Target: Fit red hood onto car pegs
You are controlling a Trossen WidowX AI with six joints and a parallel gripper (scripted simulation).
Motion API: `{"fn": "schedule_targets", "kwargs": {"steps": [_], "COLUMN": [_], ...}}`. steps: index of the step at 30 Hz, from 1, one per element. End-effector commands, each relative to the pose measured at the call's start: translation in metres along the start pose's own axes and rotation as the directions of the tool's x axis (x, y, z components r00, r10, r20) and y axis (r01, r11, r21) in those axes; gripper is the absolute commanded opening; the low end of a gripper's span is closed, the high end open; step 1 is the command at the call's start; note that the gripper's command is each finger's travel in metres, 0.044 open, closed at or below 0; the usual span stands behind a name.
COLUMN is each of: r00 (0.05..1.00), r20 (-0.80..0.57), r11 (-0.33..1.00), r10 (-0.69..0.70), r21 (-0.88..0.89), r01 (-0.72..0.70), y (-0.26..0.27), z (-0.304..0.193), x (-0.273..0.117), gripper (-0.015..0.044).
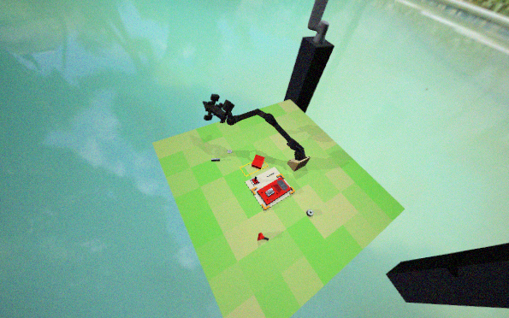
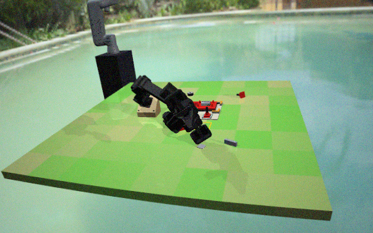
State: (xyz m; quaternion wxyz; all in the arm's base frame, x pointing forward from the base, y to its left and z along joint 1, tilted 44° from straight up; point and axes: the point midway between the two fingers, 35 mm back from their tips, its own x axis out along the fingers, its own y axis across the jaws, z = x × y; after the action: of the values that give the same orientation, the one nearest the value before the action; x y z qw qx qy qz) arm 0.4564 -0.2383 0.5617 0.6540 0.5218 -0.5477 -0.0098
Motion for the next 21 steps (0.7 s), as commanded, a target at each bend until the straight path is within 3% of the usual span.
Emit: {"fn": "schedule_targets", "kwargs": {"steps": [1, 6, 12, 17, 21], "r00": [1.000, 0.970, 0.844, 0.687, 0.541], "r20": [-0.002, -0.060, -0.117, -0.132, -0.116], "r11": [1.000, 0.940, 0.701, 0.430, 0.211], "r10": [-0.009, -0.237, -0.523, -0.715, -0.833], "r21": [-0.009, -0.267, -0.623, -0.857, -0.970], "r01": [0.009, 0.213, 0.348, 0.283, 0.117], "y": [-0.002, -0.043, -0.094, -0.126, -0.144], "z": [-0.001, -0.030, -0.061, -0.077, -0.080], "x": [-0.001, -0.027, -0.084, -0.146, -0.201], "gripper": [0.0026, 0.0157, 0.0315, 0.0440, 0.0440]}}
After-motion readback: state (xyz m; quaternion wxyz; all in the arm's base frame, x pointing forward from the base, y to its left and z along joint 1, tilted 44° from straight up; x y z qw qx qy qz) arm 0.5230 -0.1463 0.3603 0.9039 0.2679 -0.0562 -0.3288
